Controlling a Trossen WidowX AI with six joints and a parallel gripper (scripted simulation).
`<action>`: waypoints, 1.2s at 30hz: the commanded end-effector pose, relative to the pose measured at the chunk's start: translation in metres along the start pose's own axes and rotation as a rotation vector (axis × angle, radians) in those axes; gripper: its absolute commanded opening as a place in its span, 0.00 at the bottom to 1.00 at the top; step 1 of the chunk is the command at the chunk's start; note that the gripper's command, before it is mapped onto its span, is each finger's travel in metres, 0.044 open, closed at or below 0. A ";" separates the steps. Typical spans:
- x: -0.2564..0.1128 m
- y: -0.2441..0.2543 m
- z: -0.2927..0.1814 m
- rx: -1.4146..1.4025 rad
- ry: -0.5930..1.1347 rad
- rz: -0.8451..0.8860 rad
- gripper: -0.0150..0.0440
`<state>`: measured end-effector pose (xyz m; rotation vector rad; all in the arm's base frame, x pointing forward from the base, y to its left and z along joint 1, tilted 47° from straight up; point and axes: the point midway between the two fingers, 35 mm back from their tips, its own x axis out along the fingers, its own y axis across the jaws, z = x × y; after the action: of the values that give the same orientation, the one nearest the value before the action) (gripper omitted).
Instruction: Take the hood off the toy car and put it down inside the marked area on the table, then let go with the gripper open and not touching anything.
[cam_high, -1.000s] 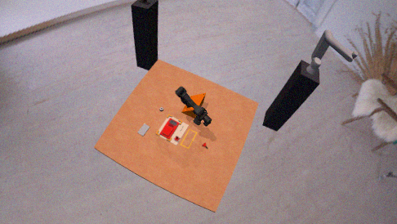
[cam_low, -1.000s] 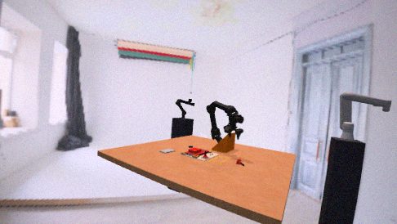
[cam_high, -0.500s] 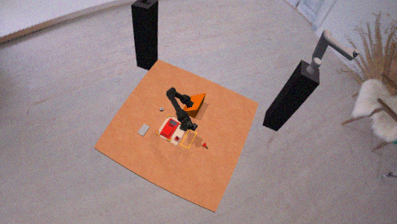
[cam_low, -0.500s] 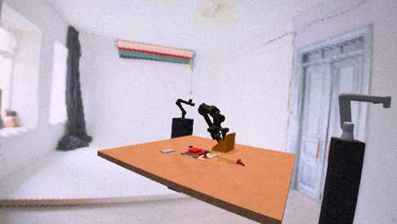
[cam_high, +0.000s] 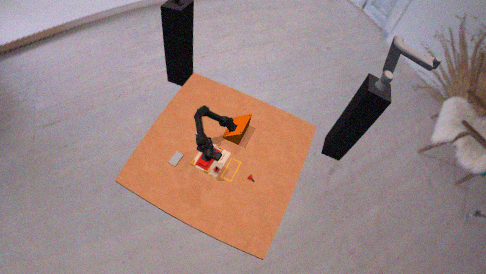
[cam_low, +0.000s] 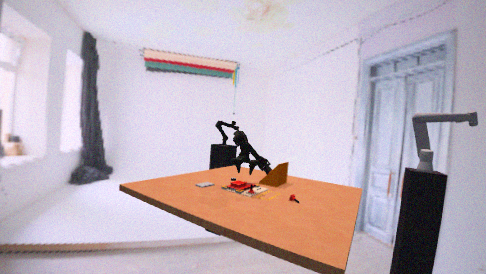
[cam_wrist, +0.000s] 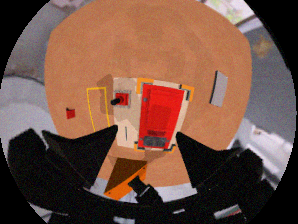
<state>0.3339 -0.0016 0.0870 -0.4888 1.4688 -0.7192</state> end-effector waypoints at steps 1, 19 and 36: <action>0.005 -0.029 0.011 -0.027 -0.022 -0.042 1.00; 0.012 -0.031 0.012 -0.028 -0.022 -0.044 1.00; 0.022 -0.031 0.013 -0.028 -0.022 -0.043 1.00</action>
<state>0.3429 -0.0378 0.0959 -0.5400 1.4478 -0.7244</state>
